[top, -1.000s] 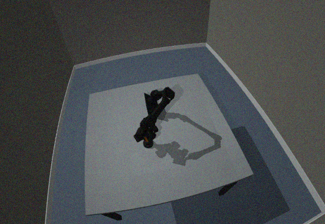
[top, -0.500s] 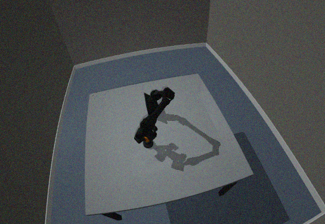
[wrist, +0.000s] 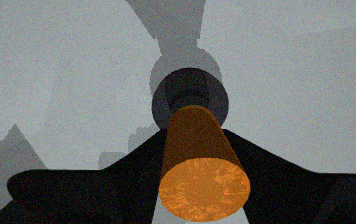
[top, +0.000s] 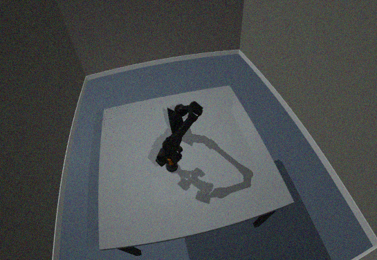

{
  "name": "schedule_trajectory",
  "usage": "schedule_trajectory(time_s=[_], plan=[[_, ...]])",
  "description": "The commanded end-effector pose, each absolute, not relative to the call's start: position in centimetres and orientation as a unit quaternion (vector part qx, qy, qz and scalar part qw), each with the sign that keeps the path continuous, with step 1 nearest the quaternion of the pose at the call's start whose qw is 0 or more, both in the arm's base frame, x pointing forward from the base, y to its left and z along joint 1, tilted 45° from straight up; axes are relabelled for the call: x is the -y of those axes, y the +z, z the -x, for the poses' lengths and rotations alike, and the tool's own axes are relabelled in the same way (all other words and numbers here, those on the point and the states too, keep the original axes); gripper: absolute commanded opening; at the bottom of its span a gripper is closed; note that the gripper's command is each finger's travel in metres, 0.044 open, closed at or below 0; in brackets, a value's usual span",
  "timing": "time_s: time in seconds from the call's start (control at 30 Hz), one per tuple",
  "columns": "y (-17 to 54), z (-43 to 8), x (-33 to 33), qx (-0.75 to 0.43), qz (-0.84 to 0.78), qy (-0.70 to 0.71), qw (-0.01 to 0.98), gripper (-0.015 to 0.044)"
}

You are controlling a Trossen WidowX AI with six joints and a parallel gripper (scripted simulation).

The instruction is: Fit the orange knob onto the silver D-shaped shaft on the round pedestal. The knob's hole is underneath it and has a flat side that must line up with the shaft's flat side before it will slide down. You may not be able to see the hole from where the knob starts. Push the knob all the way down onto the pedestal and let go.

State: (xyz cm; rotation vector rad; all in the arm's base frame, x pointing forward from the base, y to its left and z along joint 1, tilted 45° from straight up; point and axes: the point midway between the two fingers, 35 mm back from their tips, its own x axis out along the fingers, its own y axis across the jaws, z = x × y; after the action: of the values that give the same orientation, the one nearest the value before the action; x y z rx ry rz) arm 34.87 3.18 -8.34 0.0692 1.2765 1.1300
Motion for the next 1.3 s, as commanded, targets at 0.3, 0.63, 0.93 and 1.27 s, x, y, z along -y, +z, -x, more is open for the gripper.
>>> schedule_trajectory(time_s=[0.3,0.63,0.93,1.27], plan=[[-8.0,-35.2,-2.95,-0.562,-0.029,0.499,0.659,0.0],[-8.23,-35.05,-3.01,-0.507,0.04,0.555,0.658,0.0],[-8.38,-34.98,-3.27,-0.507,0.04,0.555,0.658,0.0],[-8.05,-35.15,-3.01,-0.507,0.04,0.555,0.658,0.0]])
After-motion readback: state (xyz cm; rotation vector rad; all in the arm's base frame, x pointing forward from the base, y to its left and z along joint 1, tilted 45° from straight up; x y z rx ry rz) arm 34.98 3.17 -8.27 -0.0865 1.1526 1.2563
